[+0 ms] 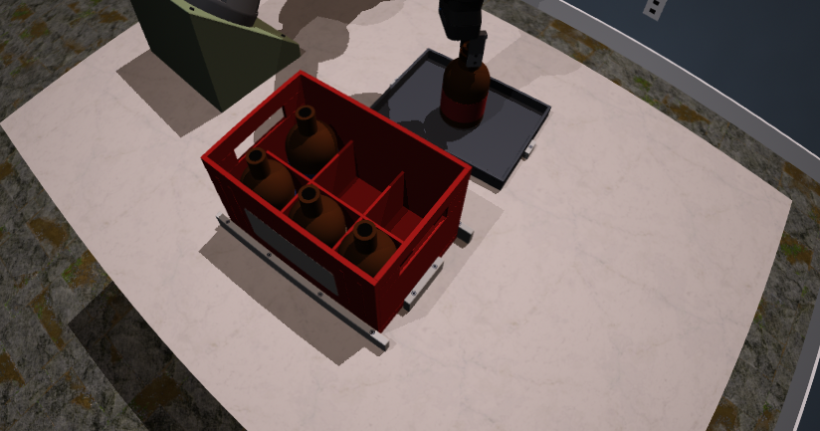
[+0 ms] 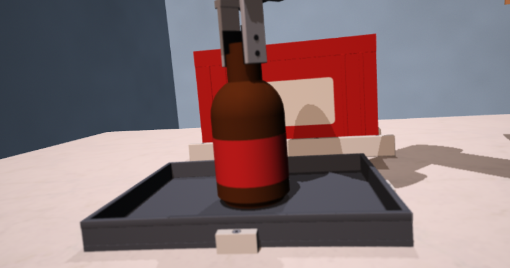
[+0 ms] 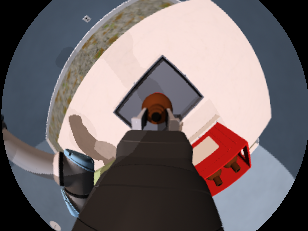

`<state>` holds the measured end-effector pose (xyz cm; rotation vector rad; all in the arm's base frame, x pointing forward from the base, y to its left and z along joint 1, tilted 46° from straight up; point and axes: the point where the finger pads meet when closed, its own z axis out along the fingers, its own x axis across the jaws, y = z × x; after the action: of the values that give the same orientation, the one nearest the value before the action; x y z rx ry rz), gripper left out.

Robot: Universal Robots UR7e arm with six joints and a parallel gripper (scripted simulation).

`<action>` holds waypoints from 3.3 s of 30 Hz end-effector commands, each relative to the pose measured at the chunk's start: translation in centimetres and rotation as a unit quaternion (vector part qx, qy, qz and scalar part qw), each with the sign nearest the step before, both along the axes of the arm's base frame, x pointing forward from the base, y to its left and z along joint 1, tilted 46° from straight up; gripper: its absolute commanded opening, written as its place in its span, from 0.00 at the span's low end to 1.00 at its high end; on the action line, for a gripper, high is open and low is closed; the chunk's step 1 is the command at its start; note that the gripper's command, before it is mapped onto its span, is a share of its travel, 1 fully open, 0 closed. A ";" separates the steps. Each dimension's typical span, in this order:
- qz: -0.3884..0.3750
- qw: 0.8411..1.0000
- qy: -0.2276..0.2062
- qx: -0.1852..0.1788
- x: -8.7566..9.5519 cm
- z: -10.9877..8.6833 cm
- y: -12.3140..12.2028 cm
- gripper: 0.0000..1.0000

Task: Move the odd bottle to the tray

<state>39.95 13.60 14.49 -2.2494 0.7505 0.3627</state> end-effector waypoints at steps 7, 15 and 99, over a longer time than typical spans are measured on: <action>0.000 1.000 0.000 0.000 0.0 0.0 0.0 0.00; 0.000 1.000 0.000 0.000 0.0 0.0 0.0 1.00; 0.000 1.000 0.000 0.000 0.1 0.6 -0.6 1.00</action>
<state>39.97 13.27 14.81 -2.2494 0.7506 0.3626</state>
